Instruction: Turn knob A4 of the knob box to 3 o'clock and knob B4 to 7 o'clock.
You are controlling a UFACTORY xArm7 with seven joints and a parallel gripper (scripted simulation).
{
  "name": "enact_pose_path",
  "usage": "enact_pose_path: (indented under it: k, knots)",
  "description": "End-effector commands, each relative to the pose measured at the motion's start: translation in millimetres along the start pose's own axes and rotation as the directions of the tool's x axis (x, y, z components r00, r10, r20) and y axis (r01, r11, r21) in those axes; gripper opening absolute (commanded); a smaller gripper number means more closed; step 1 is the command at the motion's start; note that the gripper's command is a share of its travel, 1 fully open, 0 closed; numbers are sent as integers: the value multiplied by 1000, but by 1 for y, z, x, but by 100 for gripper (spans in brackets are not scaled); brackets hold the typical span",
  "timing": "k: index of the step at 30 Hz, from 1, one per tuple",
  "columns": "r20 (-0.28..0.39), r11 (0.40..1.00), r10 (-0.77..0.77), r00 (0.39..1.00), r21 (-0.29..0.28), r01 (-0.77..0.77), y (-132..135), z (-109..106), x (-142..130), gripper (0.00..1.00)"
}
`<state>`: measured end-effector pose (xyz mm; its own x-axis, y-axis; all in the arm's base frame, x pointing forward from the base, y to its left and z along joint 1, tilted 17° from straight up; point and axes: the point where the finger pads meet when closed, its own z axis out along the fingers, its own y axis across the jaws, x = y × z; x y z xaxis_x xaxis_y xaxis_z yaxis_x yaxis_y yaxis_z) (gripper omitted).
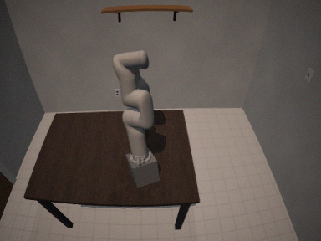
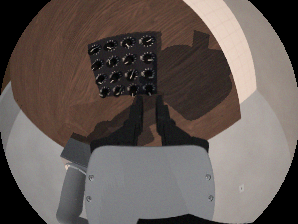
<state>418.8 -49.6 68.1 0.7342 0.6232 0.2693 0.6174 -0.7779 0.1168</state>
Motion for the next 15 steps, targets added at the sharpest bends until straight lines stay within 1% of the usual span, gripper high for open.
enact_pose_path:
  k: [1, 3, 6, 7, 10, 15]
  knots:
    - [-2, 999, -36, 999, -3, 36, 1, -1, 1, 19]
    - [-1, 998, -59, 998, -3, 59, 1, -1, 1, 19]
    - [-1, 986, -164, 986, -3, 164, 1, -3, 1, 19]
    - [-1, 978, -210, 978, -3, 210, 1, -3, 1, 19]
    - [0, 959, -284, 959, -3, 284, 1, -4, 1, 19]
    - [0, 908, -419, 908, -3, 419, 1, -6, 1, 19]
